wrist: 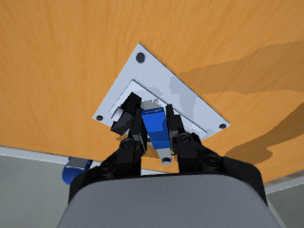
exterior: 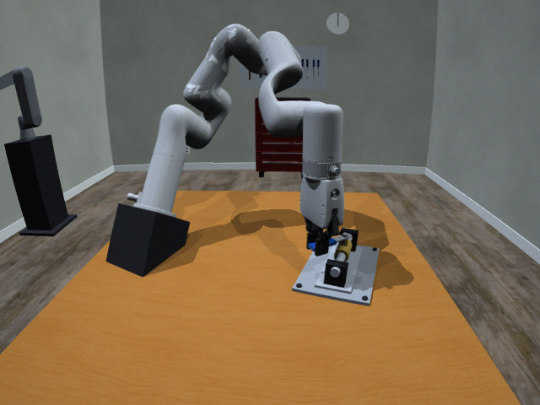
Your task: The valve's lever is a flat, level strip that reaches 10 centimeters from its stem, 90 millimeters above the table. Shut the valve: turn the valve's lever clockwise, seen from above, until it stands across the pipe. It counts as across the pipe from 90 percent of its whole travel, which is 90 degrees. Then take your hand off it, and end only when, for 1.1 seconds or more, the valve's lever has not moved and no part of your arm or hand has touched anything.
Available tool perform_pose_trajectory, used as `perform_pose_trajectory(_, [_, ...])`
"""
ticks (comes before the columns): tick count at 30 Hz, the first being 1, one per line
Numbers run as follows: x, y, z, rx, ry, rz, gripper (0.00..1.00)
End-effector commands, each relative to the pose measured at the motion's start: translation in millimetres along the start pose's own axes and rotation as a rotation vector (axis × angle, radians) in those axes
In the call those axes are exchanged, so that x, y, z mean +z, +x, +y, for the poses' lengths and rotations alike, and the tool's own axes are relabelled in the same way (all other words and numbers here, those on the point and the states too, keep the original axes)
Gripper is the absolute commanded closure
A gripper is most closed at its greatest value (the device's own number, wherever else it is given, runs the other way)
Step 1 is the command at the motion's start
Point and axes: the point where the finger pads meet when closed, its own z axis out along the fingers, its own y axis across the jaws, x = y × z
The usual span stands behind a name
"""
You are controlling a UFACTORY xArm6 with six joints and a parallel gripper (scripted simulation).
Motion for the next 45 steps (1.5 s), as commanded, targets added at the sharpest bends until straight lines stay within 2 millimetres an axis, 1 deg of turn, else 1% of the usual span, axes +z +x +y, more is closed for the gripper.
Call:
perform_pose_trajectory(1, [1,0,7,0.037,-0.012,0.0,1.0])
perform_pose_trajectory(15, [1,0,12,0.101,-0.012,0.0,1.0])
perform_pose_trajectory(27, [1,-2,20,0.194,-0.012,0.001,1.0])
perform_pose_trajectory(33, [1,-2,20,0.205,-0.012,0.001,1.0])
perform_pose_trajectory(45, [1,-4,28,0.299,-0.012,0.001,1.0])
